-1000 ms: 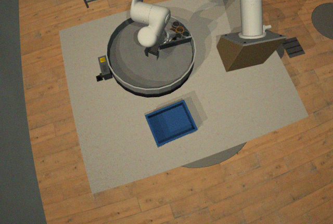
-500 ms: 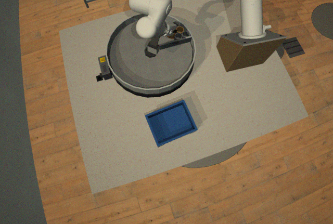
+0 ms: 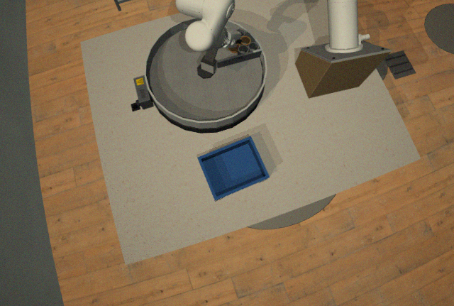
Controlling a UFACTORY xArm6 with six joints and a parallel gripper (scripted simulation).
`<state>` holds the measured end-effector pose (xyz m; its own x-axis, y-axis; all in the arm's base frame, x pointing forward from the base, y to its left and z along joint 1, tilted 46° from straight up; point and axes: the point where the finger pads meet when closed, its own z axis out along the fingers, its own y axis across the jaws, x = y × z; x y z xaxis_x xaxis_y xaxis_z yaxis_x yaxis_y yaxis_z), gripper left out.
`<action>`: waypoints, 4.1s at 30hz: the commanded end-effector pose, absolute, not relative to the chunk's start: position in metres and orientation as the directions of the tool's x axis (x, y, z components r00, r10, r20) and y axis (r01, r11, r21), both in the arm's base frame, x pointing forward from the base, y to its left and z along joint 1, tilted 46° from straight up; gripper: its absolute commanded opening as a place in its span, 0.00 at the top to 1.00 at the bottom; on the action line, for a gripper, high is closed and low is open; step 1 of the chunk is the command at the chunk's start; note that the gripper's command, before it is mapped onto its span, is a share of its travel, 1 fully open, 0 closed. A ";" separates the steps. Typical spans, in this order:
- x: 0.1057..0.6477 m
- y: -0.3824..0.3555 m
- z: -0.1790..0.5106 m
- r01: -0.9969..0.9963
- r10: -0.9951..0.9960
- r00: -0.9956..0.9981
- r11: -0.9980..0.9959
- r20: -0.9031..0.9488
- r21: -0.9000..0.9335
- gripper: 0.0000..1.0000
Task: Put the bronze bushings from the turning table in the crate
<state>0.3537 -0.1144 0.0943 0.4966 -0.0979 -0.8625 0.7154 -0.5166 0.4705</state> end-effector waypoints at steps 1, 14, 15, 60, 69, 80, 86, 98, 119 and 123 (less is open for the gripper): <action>0.355 -0.113 0.095 0.715 -0.096 0.499 -0.515 -0.861 0.472 1.00; 0.369 -0.080 0.060 0.833 -0.028 0.388 -0.418 -0.921 0.363 1.00; 0.372 -0.074 0.053 0.852 -0.017 0.365 -0.398 -0.931 0.341 1.00; 0.462 0.142 -0.174 0.782 -0.022 -0.510 0.406 -0.860 -0.474 1.00; 0.471 0.162 -0.196 0.704 -0.061 -0.576 0.470 -0.815 -0.533 1.00; 0.471 0.164 -0.197 0.697 -0.065 -0.581 0.474 -0.811 -0.537 1.00; 0.471 0.164 -0.197 0.697 -0.065 -0.581 0.474 -0.811 -0.537 1.00; 0.473 0.164 -0.197 0.697 -0.065 -0.581 0.474 -0.811 -0.537 1.00; 0.470 0.127 -0.234 0.697 -0.065 -0.581 0.474 -0.811 -0.537 1.00; 0.470 0.121 -0.239 0.697 -0.065 -0.581 0.474 -0.811 -0.537 1.00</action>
